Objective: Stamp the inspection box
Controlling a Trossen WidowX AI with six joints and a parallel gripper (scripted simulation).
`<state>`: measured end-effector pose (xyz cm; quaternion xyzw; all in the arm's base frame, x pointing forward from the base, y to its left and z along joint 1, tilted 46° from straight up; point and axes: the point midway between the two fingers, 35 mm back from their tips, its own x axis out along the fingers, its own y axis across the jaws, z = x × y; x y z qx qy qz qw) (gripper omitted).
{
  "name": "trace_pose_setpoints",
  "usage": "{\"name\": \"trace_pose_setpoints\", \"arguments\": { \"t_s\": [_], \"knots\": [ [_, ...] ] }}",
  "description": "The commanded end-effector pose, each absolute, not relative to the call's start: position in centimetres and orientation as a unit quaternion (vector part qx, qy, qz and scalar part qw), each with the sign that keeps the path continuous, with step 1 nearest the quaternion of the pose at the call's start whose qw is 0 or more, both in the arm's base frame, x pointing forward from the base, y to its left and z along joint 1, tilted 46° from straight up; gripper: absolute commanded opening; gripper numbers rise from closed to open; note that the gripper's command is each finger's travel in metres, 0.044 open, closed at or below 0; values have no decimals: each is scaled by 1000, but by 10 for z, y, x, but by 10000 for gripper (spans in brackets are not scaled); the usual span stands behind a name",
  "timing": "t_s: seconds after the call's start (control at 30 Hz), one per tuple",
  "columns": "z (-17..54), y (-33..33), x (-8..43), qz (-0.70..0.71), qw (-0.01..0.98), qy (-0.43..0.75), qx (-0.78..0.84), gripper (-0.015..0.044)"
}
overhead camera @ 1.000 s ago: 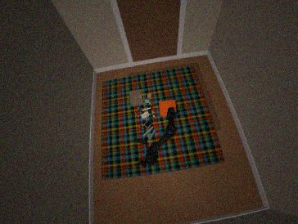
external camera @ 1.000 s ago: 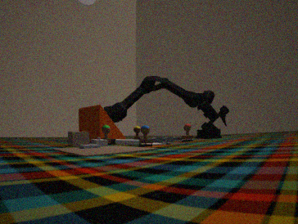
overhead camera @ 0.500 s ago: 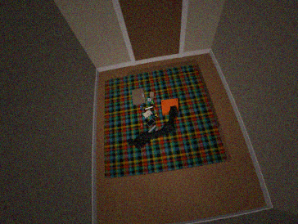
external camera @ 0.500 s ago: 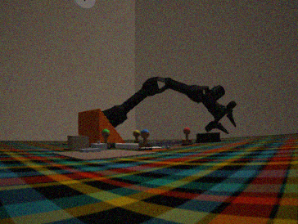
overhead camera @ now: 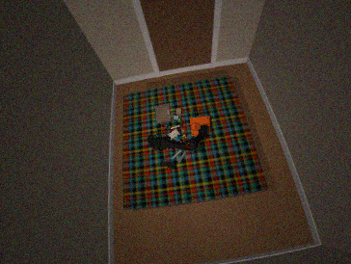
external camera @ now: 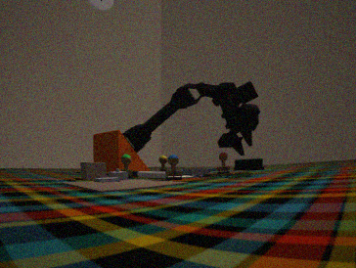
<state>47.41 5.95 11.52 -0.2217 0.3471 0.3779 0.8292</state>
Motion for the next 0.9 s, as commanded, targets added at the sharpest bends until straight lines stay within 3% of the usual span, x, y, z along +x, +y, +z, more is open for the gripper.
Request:
{"name": "trace_pose_setpoints", "arguments": {
  "t_s": [0.0, 0.3, 0.57, 0.87],
  "knots": [
    [69, 10, 450, 364, 810, 428, -168, 229],
    [-1, -81, 365, 322, 751, 576, 13, 229],
    [-41, -137, 257, 300, 671, 640, 226, 229],
    [-42, -137, 243, 299, 664, 640, 245, 229]
  ]
}}
